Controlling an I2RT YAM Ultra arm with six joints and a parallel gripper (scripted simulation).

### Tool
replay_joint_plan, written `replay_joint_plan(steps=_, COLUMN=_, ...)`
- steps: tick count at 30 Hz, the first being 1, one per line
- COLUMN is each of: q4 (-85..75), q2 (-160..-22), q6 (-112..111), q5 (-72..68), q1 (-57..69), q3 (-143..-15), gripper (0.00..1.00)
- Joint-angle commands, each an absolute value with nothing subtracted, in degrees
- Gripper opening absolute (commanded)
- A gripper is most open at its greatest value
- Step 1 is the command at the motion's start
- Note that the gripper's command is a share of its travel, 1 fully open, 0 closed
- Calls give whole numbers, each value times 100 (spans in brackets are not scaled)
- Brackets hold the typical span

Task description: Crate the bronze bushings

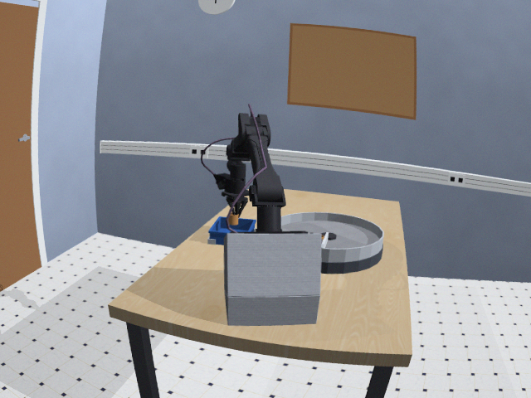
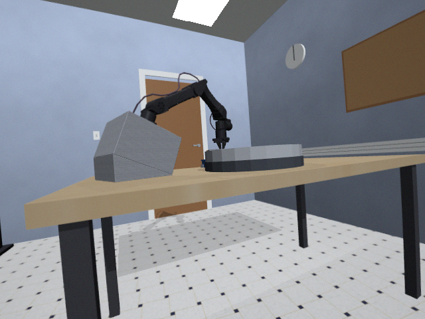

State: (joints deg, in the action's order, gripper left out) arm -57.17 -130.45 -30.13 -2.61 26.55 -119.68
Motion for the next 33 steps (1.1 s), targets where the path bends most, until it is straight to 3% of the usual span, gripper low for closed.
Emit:
replay_joint_plan(steps=1, q4=-5818, q2=-13030, q6=-3020, q5=-193, q1=2652, q3=-12143, gripper=0)
replay_joint_plan(steps=33, q4=-5637, q2=-12833, q6=-2995, q5=-196, q1=2687, q3=-11885, gripper=0)
